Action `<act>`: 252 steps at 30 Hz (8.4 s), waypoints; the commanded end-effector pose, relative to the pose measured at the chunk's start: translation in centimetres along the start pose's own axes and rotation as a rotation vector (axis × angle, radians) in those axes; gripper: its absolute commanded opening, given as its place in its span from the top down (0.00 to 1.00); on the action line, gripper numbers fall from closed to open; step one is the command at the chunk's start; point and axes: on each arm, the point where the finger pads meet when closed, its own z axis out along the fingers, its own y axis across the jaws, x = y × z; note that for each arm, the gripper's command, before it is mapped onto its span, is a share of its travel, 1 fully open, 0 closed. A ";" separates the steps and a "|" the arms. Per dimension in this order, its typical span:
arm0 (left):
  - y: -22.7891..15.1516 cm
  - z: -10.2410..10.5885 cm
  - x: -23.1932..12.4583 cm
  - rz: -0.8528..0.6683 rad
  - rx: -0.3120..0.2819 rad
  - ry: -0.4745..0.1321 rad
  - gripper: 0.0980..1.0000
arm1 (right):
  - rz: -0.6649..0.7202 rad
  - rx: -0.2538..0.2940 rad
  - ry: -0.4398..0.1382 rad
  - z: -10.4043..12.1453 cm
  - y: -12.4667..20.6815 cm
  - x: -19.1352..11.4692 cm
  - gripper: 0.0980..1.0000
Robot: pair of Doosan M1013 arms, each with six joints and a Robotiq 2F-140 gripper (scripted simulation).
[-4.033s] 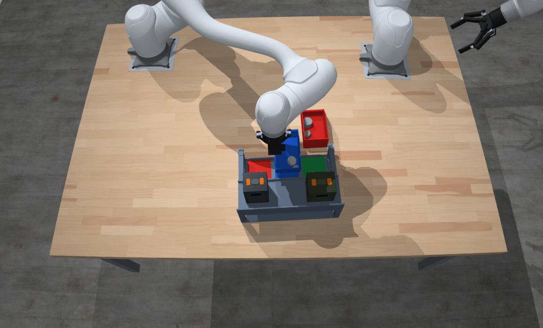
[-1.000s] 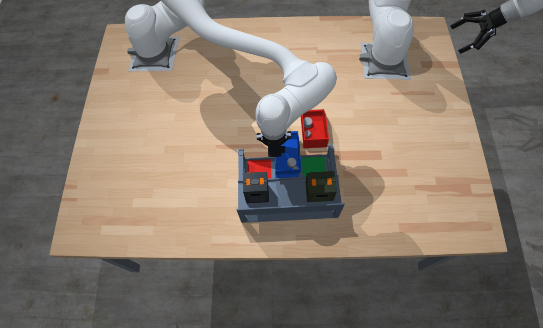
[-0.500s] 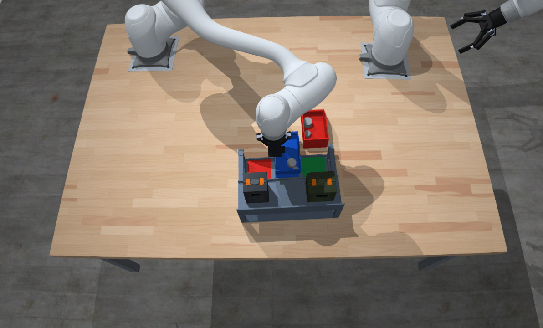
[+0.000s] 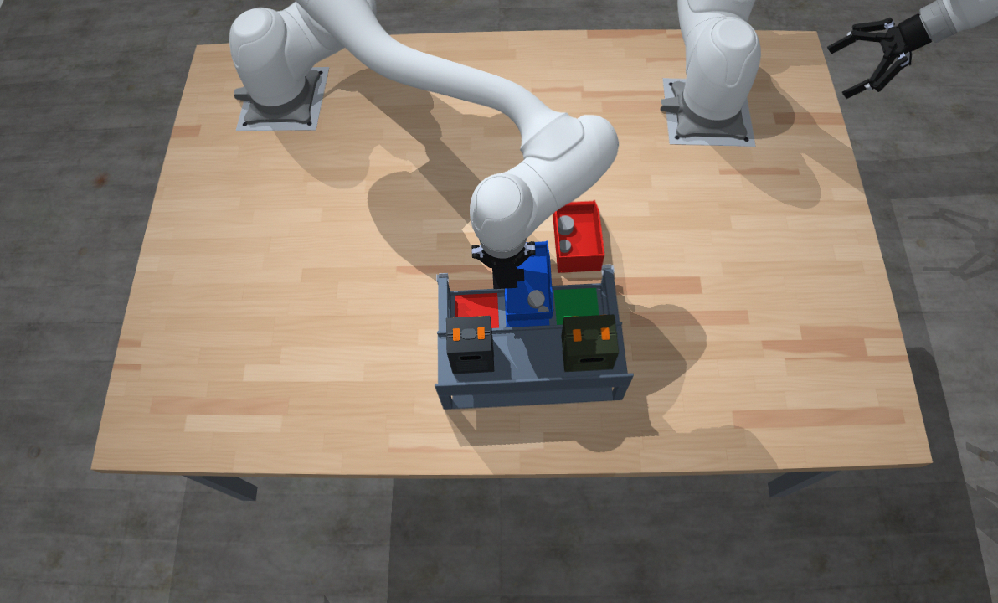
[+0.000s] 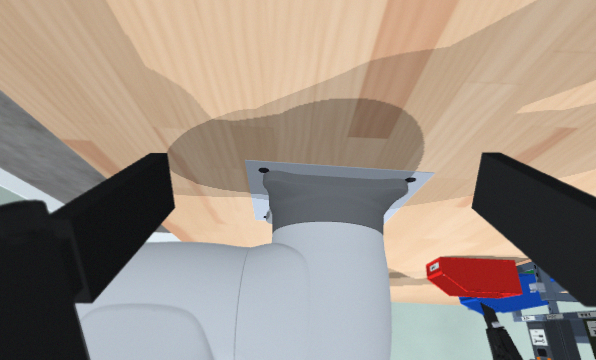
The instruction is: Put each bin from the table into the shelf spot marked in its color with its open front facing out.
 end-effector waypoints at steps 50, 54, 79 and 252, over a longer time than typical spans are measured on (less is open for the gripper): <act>0.0 0.0 0.0 0.000 0.000 0.001 0.00 | 0.000 0.001 0.042 -0.1 0.0 1.3 1.00; 0.0 0.0 0.0 0.000 0.000 0.001 0.00 | 0.000 0.001 0.042 -0.1 0.0 1.3 1.00; 0.0 0.0 0.0 0.000 0.000 0.001 0.00 | 0.000 0.001 0.053 -0.1 0.0 1.9 1.00; 0.0 0.0 0.0 0.000 0.000 0.001 0.00 | 0.000 0.001 0.103 -3.1 0.0 1.8 0.94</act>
